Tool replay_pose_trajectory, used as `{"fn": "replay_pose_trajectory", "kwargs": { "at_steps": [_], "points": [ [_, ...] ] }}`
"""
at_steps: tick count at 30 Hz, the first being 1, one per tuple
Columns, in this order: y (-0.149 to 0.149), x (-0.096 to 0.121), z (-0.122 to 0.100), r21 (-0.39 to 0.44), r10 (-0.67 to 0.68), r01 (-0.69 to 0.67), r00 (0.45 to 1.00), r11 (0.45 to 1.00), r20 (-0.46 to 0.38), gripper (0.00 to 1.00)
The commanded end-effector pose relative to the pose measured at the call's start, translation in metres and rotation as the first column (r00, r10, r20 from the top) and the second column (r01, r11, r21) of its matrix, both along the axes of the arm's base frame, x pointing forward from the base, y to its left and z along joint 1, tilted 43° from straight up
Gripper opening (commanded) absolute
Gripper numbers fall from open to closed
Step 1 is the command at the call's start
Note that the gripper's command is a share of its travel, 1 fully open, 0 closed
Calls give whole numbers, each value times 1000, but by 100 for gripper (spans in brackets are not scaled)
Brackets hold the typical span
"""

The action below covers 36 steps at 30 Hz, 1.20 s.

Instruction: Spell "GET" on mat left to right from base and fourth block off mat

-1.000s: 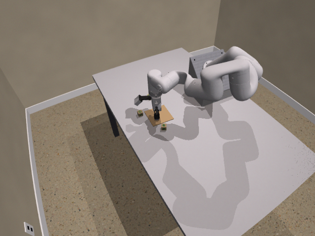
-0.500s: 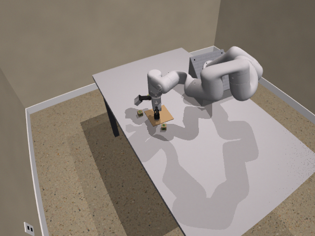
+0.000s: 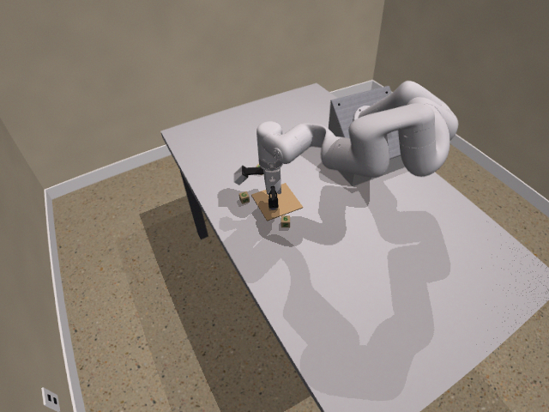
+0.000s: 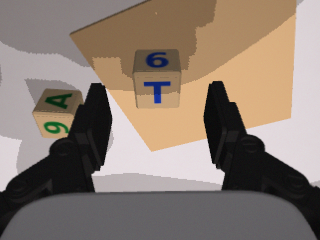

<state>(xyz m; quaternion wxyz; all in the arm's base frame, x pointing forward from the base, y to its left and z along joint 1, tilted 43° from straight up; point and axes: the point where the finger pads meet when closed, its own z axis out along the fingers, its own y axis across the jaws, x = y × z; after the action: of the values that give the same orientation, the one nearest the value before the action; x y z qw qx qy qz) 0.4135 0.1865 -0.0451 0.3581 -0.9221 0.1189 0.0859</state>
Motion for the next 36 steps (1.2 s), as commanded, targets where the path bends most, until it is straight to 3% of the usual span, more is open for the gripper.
{"fn": "replay_pose_trajectory", "kwargs": {
  "at_steps": [1, 20, 36],
  "points": [
    [0, 1, -1, -1, -3, 3, 1000, 1000, 3, 69],
    [20, -1, -22, -1, -3, 3, 1000, 1000, 3, 69],
    [21, -1, -23, -1, -3, 3, 1000, 1000, 3, 69]
  ]
}}
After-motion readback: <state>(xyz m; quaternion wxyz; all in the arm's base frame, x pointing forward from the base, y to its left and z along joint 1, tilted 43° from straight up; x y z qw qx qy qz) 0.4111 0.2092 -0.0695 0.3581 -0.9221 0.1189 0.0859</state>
